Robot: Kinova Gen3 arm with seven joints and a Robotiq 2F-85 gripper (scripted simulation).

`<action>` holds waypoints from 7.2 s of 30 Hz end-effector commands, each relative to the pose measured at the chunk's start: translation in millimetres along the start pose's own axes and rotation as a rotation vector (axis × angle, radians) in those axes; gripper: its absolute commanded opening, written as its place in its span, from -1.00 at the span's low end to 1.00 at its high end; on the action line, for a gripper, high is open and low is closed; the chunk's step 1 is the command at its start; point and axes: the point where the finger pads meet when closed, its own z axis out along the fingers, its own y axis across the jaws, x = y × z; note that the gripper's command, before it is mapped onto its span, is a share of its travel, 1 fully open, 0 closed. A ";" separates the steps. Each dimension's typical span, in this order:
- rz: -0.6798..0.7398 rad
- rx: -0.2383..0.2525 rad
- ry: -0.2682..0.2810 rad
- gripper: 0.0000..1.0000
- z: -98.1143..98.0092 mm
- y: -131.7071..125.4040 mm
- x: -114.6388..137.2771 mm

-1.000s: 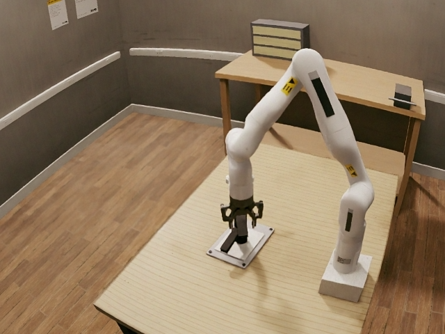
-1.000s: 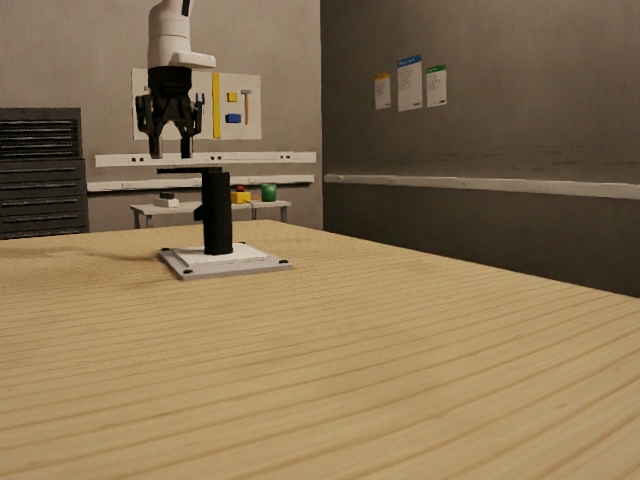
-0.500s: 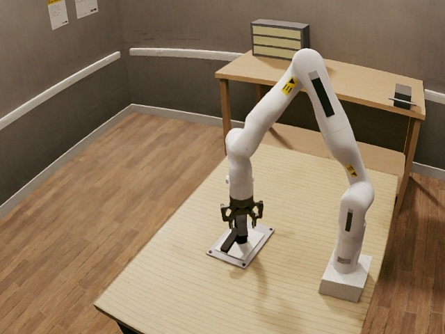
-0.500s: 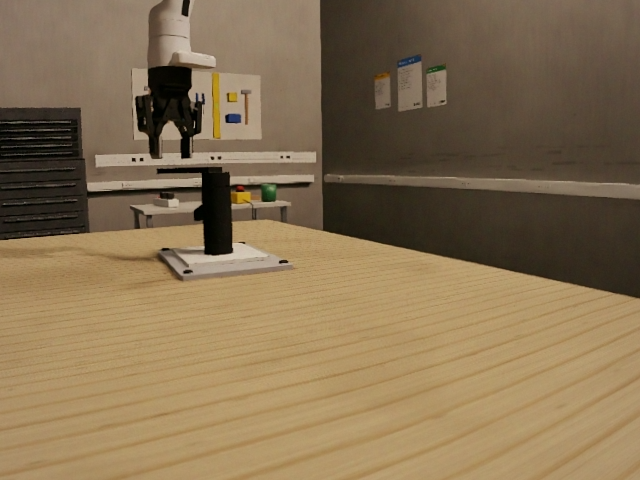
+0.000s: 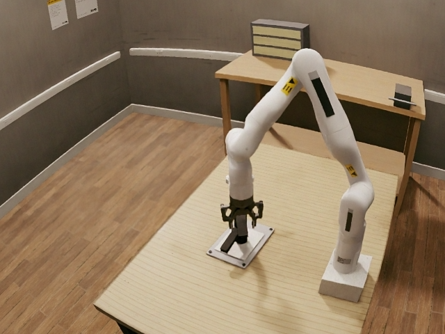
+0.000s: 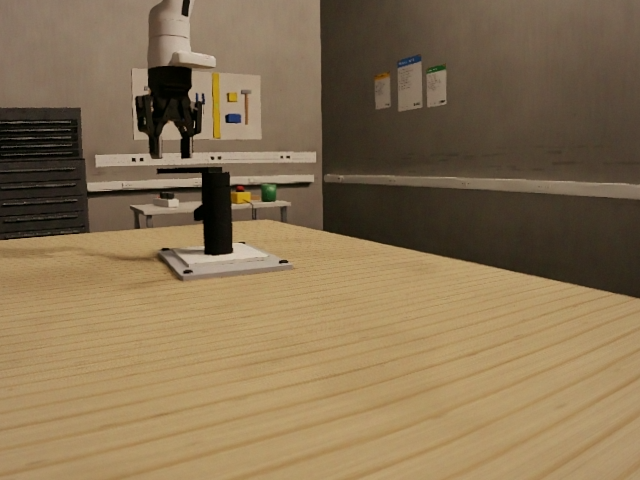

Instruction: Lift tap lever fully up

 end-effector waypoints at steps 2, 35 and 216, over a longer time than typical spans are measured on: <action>0.000 0.001 0.001 0.51 -0.5 -0.4 0.2; 0.000 0.001 0.001 0.51 17.7 -0.4 0.2; 0.000 0.001 0.001 -0.80 1.2 -0.4 14.0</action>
